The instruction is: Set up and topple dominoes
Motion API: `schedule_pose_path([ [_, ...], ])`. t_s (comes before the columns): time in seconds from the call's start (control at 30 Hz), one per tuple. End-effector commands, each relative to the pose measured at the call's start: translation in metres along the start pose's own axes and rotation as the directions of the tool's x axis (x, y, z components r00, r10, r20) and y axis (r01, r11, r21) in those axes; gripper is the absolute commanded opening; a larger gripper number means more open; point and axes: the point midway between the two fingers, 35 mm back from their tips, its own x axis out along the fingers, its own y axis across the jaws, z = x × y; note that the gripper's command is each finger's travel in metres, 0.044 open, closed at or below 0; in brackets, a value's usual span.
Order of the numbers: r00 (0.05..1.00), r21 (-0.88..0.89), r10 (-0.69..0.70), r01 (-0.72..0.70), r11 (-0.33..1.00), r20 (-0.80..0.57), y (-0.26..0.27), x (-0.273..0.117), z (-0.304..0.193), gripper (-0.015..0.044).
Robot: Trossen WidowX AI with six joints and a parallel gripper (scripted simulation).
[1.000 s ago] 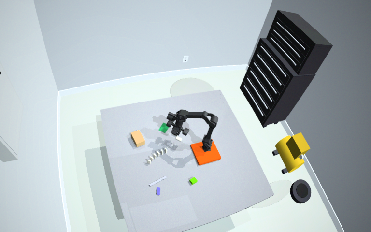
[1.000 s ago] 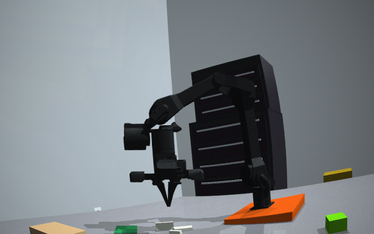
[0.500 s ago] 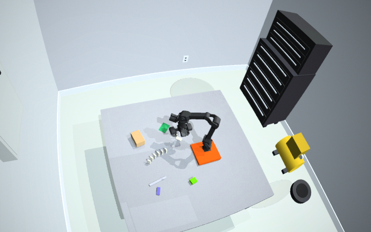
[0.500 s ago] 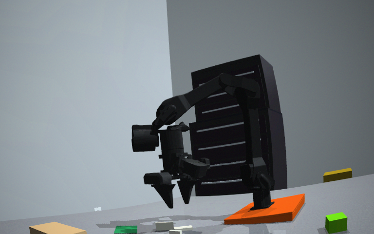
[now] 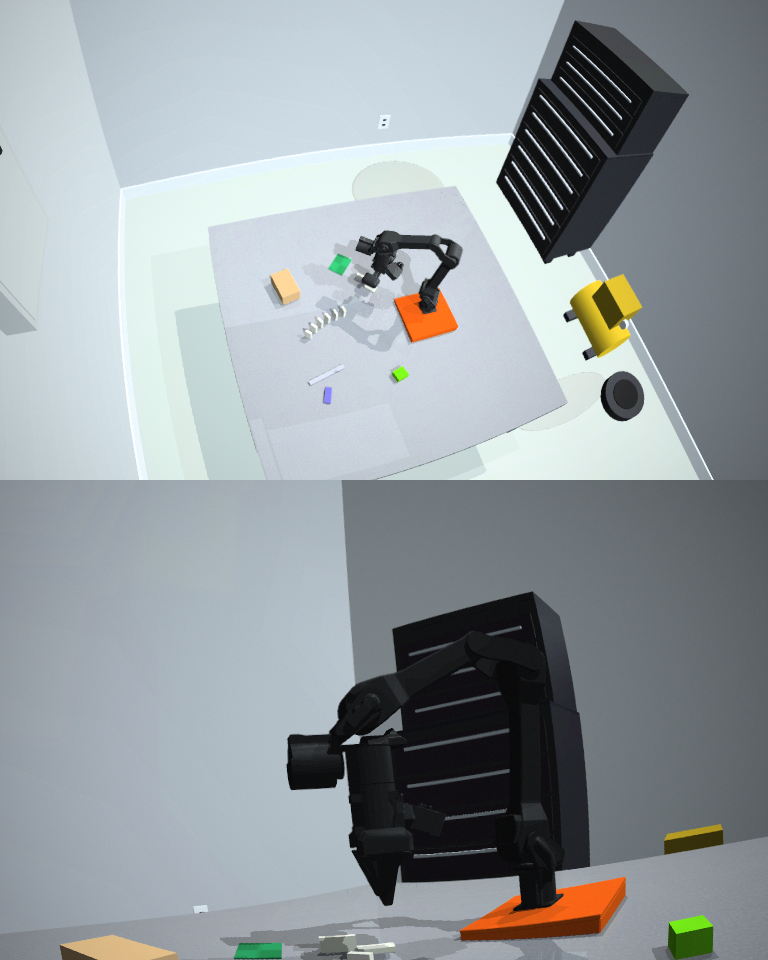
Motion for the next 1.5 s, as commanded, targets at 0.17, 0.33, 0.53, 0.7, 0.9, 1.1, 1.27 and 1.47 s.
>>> schedule_pose_path([
  [0.17,1.000,-0.027,-0.001,0.001,1.000,-0.006,0.001,0.019,0.001,0.0440],
  [0.33,1.000,-0.027,-0.001,0.001,1.000,-0.006,0.001,0.059,0.003,0.0440],
  [0.53,1.000,-0.027,-0.001,0.001,1.000,-0.006,0.000,0.066,0.002,0.0440],
  [0.7,1.000,-0.027,-0.001,0.001,1.000,-0.006,0.000,0.074,0.002,0.0440],
  [0.9,1.000,-0.027,-0.001,0.001,1.000,-0.006,0.000,0.079,0.002,0.0440],
  [1.1,1.000,-0.027,-0.001,0.001,1.000,-0.006,0.000,0.079,0.002,0.0361],
  [1.27,1.000,-0.027,-0.001,0.001,1.000,-0.006,0.000,0.079,0.002,0.0230],
  [1.47,1.000,-0.027,-0.001,0.001,1.000,-0.006,0.000,0.079,0.002,0.0107],
])
